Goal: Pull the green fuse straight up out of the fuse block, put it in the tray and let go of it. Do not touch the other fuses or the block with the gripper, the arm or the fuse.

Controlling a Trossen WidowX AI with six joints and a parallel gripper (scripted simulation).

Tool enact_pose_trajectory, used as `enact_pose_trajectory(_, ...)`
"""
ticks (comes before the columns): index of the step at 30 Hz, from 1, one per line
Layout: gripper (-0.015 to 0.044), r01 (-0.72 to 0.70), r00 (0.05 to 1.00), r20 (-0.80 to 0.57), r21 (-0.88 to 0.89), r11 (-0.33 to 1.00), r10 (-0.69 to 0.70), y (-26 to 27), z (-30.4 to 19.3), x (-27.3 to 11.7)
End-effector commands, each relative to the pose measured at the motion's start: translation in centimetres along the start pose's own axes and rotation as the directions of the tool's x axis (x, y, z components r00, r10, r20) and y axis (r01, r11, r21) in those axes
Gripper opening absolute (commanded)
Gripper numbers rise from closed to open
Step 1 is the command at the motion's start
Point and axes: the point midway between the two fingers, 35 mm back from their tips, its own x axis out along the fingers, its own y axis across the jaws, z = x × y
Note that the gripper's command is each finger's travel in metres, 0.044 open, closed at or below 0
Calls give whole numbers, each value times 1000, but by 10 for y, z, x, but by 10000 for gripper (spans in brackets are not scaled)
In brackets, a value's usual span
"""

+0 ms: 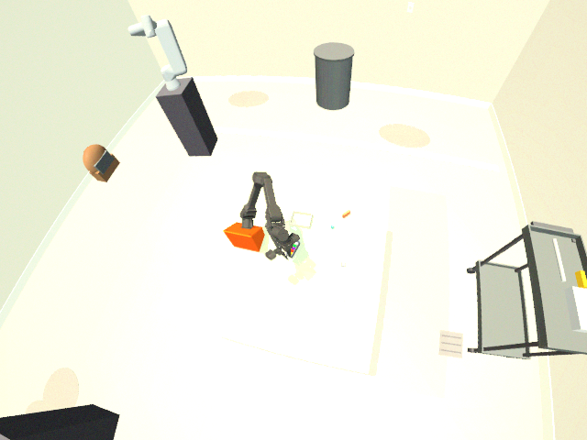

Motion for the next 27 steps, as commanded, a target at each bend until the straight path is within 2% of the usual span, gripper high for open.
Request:
enact_pose_trajectory(1, 67, -68, 985, -162, -77, 995, 55, 39, -39, 28)
enact_pose_trajectory(9, 67, -238, 854, -510, -208, 949, 102, 117, -140, 63)
enact_pose_trajectory(12, 67, -282, 798, -595, -227, 932, 96, 133, -171, 66)
enact_pose_trajectory(27, 67, -285, 793, -601, -228, 931, 95, 132, -182, 69)
